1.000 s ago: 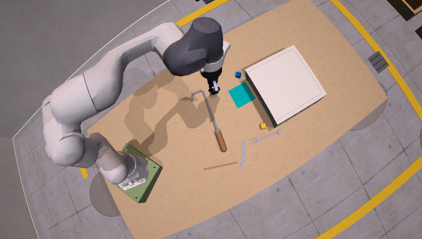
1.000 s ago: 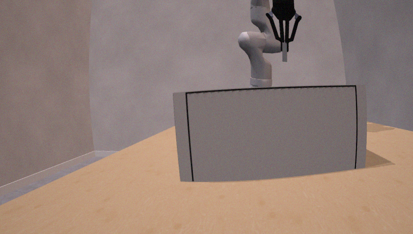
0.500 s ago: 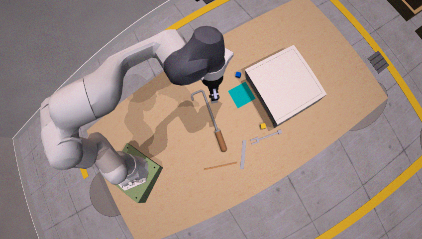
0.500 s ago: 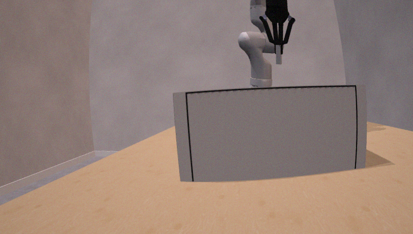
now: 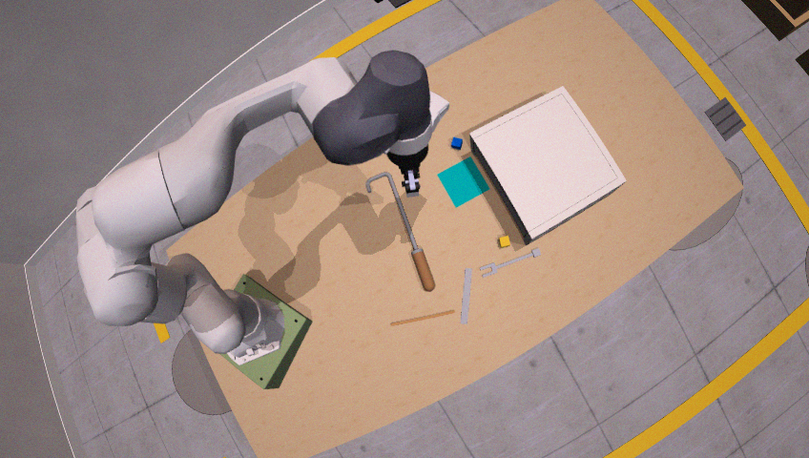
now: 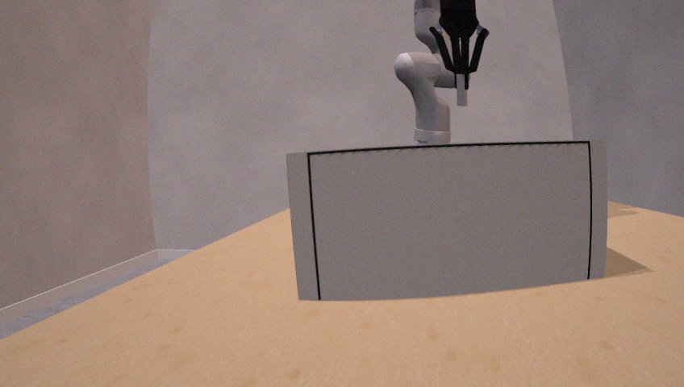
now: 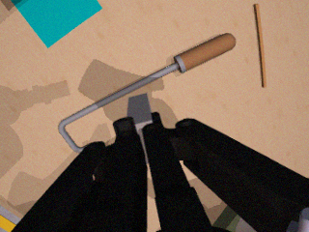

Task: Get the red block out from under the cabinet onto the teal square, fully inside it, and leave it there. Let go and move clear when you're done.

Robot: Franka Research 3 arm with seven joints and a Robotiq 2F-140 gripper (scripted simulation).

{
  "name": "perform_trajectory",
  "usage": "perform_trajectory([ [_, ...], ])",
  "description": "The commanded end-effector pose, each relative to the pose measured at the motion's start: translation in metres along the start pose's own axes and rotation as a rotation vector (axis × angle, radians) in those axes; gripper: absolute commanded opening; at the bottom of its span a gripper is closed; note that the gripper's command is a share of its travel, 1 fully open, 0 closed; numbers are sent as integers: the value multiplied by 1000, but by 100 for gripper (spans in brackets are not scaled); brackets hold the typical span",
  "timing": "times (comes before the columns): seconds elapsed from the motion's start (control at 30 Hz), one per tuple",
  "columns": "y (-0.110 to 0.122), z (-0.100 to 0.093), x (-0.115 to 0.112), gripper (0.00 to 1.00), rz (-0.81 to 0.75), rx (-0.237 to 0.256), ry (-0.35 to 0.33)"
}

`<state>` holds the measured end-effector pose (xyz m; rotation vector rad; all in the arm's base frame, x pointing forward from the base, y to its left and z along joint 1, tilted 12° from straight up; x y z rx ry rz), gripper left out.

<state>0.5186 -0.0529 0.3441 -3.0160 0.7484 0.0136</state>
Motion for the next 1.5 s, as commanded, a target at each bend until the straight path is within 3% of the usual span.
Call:
perform_trajectory([
  [0.0,0,-1,0,0,20,3,3],
  [0.1,0,-1,0,0,20,3,3],
  [0.13,21,9,0,0,168,26,15],
  [0.53,21,9,0,0,168,26,15],
  [0.6,61,28,-3,0,421,67,31],
  [0.7,107,51,-11,0,533,90,19],
  [0.87,149,75,-26,0,773,134,-6],
  [0.93,149,75,-26,0,773,134,-6],
  [0.97,153,77,-28,0,881,156,-3],
  [1.3,156,80,-35,0,1181,209,49],
  [1.47,156,80,-35,0,1187,209,50],
])
Point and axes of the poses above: the point where the finger pads meet when closed, its own z axis out along the fingers, its own y axis across the jaws, x = y × z, the point moved 6 cm from there along -z, back along the fingers, and after that the axes turned 1 degree about -z, right-handed, at the moved point
